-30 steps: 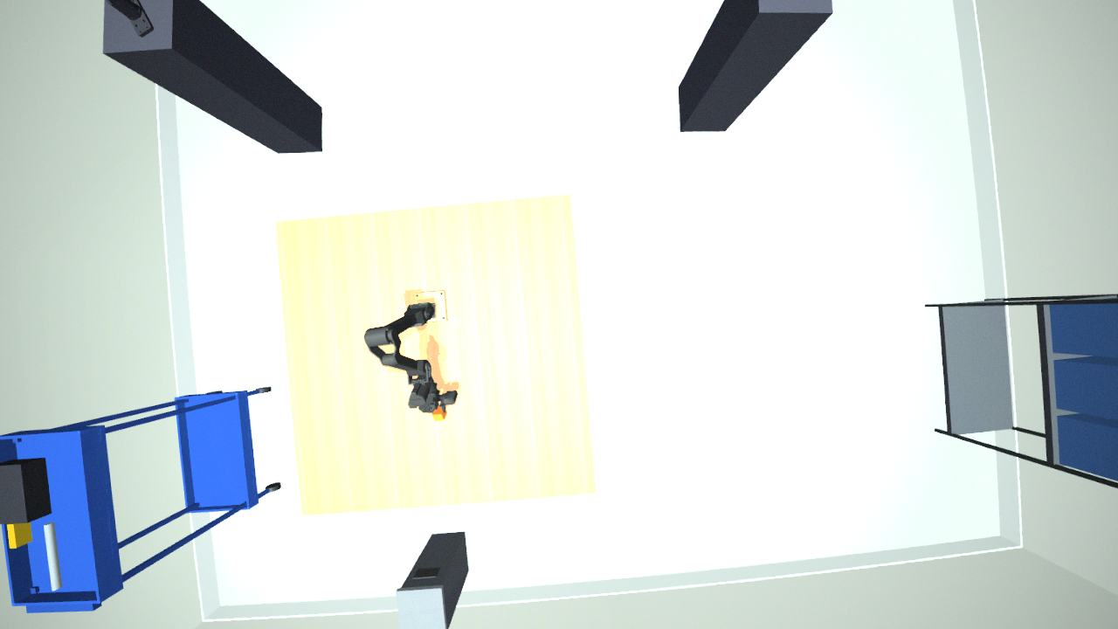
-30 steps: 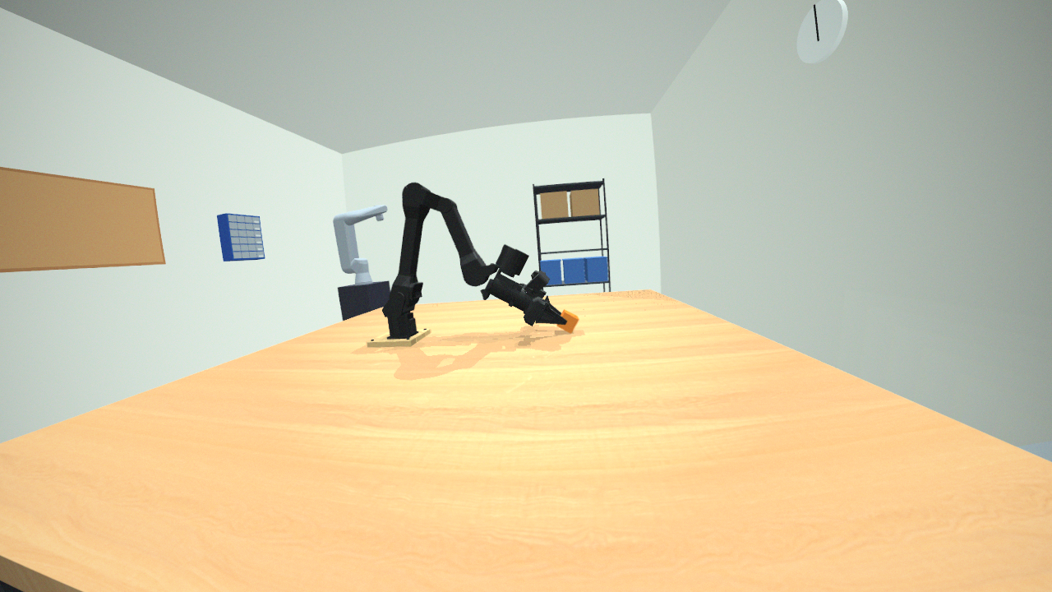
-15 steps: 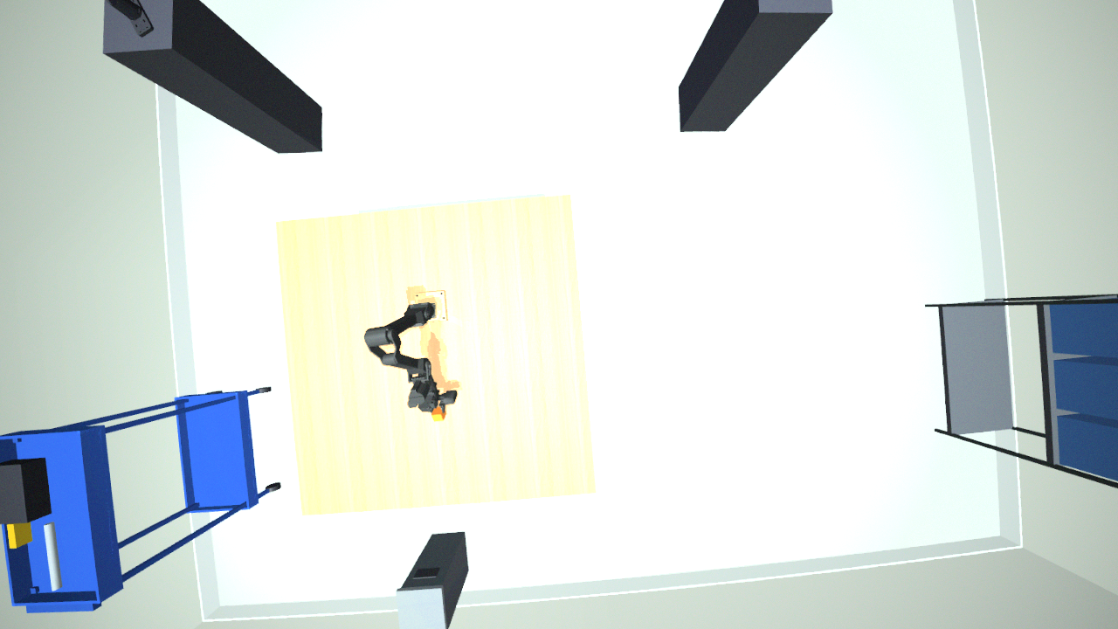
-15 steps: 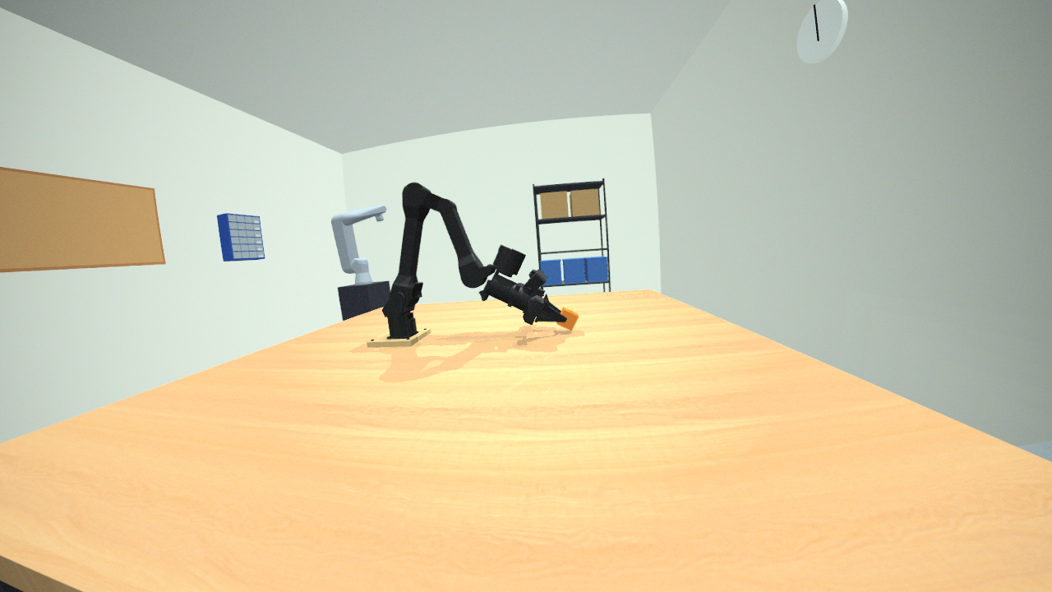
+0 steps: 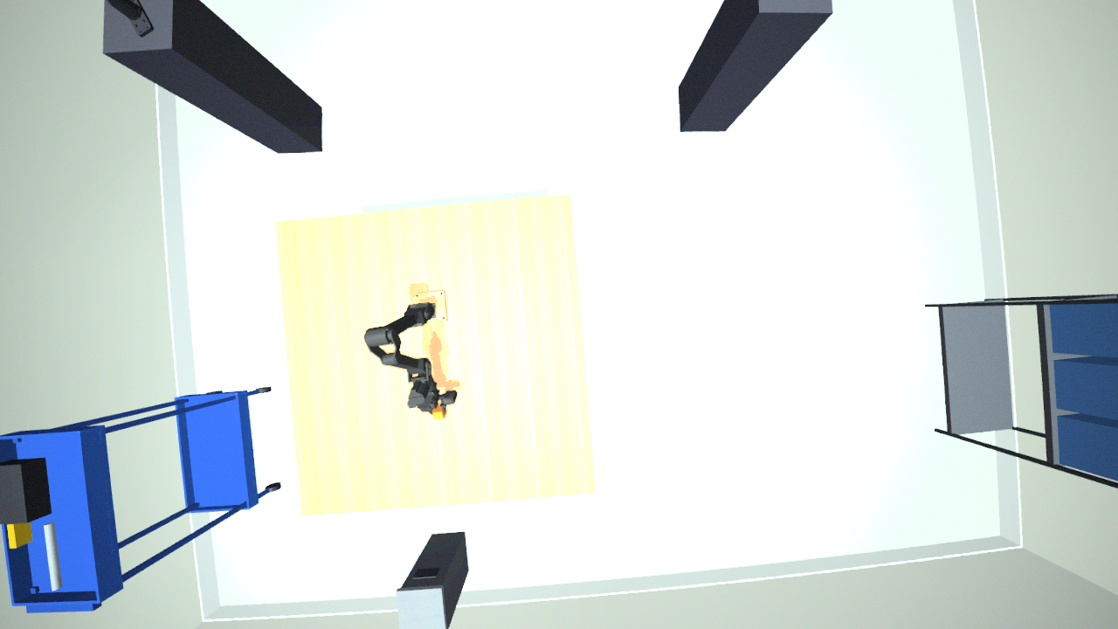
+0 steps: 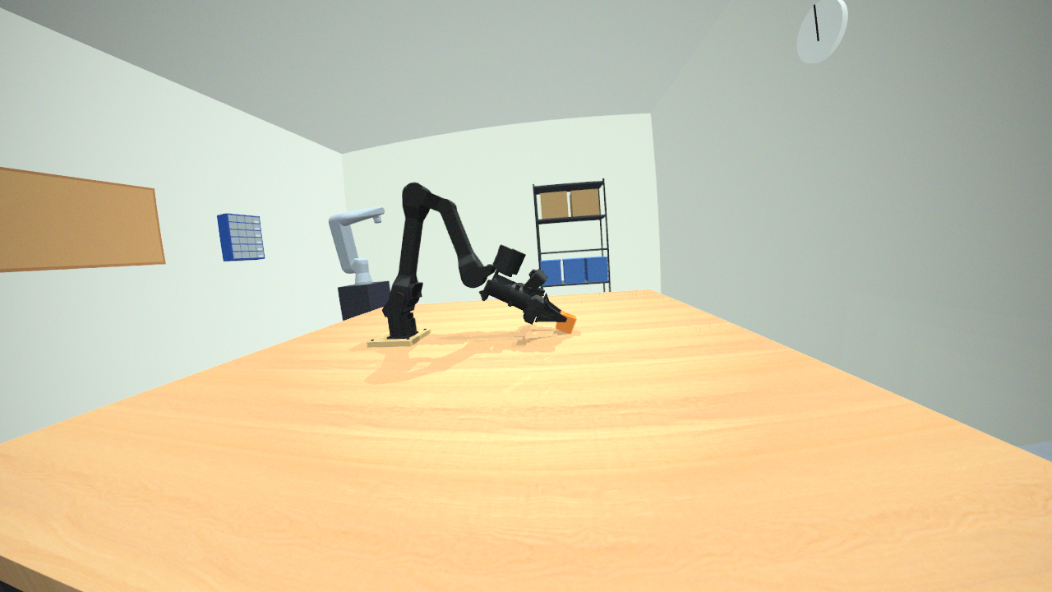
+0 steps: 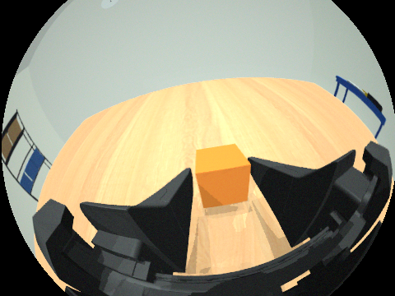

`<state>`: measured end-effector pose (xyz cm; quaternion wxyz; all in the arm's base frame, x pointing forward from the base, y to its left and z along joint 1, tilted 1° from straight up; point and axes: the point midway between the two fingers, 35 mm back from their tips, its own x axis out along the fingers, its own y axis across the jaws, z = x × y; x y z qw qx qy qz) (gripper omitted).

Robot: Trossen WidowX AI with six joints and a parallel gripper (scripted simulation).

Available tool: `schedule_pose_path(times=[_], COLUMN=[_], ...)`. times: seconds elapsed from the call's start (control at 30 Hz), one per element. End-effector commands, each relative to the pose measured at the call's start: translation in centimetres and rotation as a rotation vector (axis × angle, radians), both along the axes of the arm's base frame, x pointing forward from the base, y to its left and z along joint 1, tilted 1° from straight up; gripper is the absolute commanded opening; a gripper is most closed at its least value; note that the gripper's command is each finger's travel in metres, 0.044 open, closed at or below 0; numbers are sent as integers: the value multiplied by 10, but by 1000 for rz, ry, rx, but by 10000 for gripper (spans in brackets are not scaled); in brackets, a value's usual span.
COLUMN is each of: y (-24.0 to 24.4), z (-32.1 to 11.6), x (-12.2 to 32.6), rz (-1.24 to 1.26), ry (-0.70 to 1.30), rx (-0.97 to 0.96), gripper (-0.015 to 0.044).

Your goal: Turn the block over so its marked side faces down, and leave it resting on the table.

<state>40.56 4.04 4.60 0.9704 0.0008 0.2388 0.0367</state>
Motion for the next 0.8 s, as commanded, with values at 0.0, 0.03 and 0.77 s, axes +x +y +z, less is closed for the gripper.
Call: schedule_pose_path(times=[0.0,0.03,0.77], y=[-1,-1,-1], z=[0,0,0], x=[0,0,0], rz=[-8,-8,-8], ry=[-1,-1,-1], rx=[3,3,3], gripper=[341,368,440])
